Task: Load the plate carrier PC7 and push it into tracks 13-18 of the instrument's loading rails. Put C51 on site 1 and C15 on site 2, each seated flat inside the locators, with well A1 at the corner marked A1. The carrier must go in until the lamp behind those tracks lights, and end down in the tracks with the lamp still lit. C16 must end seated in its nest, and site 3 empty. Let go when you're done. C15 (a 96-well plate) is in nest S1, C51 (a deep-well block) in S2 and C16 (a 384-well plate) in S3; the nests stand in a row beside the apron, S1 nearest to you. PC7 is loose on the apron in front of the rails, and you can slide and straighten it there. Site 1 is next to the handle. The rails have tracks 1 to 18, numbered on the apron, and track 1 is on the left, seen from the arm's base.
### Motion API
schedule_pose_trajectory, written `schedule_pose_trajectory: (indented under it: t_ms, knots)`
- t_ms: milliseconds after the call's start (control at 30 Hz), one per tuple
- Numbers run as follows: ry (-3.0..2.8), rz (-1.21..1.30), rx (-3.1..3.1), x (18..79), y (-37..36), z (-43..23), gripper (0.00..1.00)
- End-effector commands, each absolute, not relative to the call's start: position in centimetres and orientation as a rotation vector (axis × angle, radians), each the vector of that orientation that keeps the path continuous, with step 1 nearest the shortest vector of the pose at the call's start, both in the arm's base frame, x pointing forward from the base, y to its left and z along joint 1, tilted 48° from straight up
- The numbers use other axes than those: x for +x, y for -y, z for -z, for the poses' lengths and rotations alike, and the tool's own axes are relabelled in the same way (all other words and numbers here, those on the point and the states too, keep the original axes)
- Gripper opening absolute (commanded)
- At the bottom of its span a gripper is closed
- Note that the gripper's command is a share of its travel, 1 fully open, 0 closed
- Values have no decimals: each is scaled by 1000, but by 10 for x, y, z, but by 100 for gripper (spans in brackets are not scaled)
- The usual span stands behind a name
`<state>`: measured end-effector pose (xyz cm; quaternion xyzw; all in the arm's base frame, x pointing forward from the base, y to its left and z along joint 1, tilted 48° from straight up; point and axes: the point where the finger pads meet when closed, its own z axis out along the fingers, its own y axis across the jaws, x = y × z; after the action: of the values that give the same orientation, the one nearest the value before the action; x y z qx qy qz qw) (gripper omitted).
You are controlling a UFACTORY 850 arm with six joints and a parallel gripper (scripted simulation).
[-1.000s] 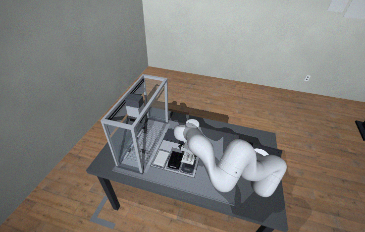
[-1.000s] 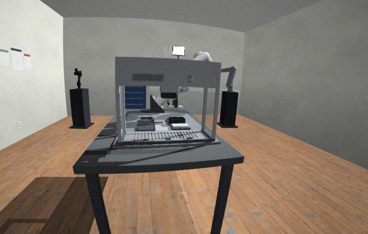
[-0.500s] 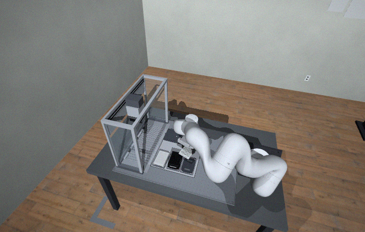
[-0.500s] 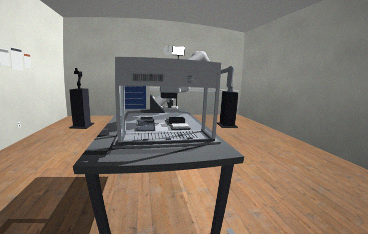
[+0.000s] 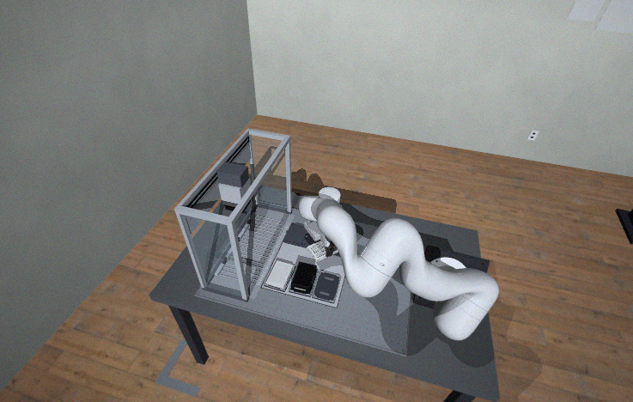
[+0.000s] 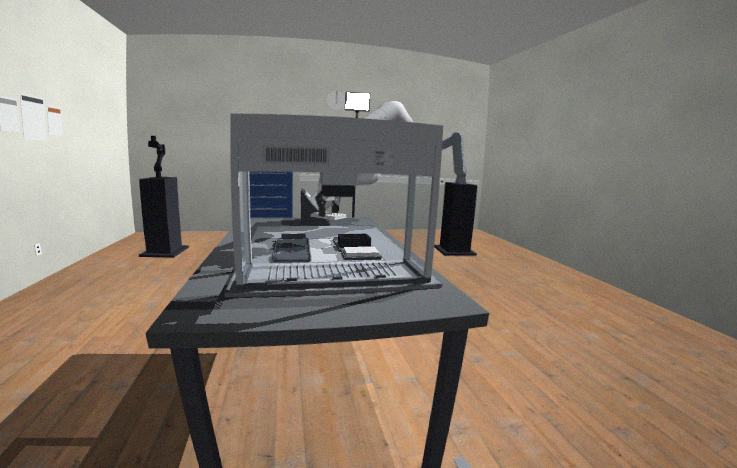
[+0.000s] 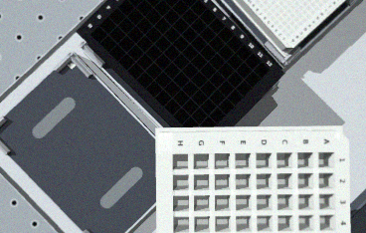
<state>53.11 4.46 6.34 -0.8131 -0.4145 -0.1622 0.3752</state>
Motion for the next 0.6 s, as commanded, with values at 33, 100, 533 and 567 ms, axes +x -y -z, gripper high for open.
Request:
schedule_pose_trajectory:
  t_ms: [33, 100, 533, 567]
  knots:
    - [804, 271, -2170, 551, -25, -40, 0]
    - [730, 237, -2192, 556, -20, -33, 0]
    - [317, 49, -2278, 585, 10, 3, 0]
    - [278, 32, -2282, 588, 13, 6, 0]
